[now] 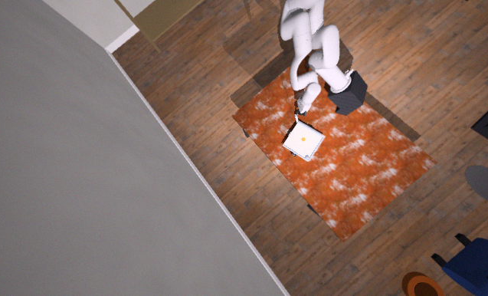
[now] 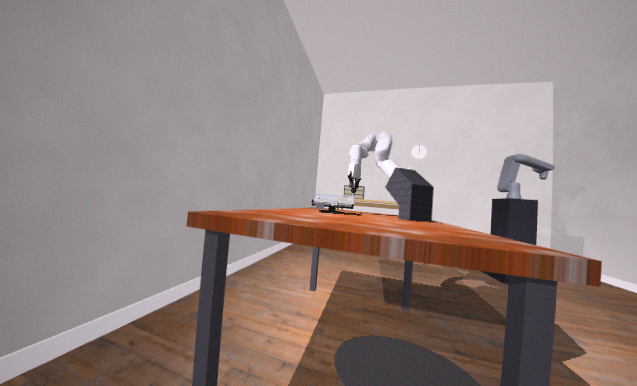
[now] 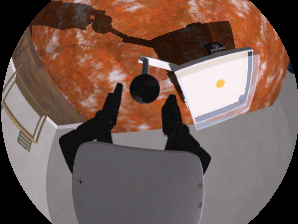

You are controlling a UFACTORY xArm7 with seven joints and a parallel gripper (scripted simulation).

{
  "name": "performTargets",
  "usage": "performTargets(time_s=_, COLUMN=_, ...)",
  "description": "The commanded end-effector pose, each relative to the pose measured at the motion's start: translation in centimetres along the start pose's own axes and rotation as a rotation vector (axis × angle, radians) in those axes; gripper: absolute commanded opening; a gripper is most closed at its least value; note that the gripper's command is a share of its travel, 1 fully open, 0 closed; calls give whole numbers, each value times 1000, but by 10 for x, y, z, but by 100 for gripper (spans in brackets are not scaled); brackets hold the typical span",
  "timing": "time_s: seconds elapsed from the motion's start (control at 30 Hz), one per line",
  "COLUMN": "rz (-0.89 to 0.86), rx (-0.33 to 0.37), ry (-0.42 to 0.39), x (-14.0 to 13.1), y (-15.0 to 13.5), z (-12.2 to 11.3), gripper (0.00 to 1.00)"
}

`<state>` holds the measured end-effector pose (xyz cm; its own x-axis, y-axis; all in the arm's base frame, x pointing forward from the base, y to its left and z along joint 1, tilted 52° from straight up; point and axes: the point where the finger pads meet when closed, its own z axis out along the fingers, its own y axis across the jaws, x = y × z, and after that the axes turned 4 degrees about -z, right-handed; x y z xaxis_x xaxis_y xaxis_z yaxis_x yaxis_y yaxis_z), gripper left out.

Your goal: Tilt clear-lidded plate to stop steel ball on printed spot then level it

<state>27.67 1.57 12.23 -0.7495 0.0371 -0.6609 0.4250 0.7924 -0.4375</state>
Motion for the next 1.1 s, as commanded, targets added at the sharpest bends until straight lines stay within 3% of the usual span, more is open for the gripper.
performTargets(time_s=0.0, rz=0, rx=-2, ry=-2, x=-1, y=1, z=-1, gripper=61)
performTargets(time_s=1.07, rz=0, rx=-2, ry=-2, x=-1, y=1, z=20, gripper=61)
